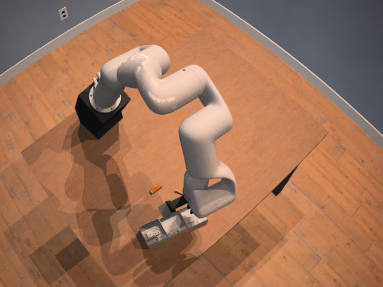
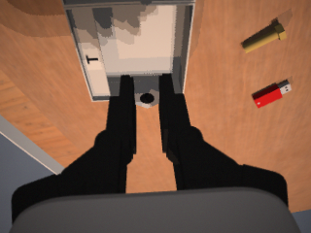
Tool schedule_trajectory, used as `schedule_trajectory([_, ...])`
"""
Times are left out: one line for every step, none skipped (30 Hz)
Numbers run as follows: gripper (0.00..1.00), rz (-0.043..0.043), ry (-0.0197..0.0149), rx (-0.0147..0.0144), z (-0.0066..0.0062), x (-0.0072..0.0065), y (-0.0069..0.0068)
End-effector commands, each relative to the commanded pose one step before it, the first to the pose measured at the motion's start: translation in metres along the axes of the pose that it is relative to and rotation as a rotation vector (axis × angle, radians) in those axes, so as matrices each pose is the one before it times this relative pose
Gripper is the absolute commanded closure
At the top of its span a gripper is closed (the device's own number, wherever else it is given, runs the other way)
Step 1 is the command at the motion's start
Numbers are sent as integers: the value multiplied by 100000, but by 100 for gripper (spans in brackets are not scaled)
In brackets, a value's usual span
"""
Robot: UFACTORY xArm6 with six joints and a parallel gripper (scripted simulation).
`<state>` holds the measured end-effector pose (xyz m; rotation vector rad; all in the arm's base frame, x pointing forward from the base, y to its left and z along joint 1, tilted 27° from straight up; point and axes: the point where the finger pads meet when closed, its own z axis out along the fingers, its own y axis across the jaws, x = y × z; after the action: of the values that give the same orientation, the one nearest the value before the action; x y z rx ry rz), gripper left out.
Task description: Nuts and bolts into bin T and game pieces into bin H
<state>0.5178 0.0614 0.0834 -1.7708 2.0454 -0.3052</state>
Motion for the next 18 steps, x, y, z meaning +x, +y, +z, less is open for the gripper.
schedule_trajectory([100,-52,-318,228,-96,-34,-148])
schedule_trajectory([100,0,-1,0,200,1,1])
schedule_trajectory([100,0,-1,0,200,1,1])
schedule_trajectory([100,0,0,0,200,1,1])
schedule_trajectory([100,0,0,0,200,0,1])
schedule_trajectory([100,0,0,0,0,0,0])
schedule_trajectory([100,0,0,0,0,0,0])
schedule_trajectory([100,0,-1,0,201,1,0])
schedule_trajectory([100,0,0,0,200,0,1])
schedule_trajectory([100,0,0,0,200,0,1])
schedule_trajectory([100,0,0,0,200,0,0])
schedule_trajectory([100,0,0,0,200,0,0])
schedule_trajectory([100,0,0,0,200,0,0])
schedule_trajectory([100,0,0,0,200,0,0])
schedule_trajectory([100,0,0,0,200,0,0])
schedule_trajectory([100,0,0,0,200,0,0])
schedule_trajectory([100,0,0,0,200,0,0])
schedule_trajectory([100,0,0,0,200,0,0])
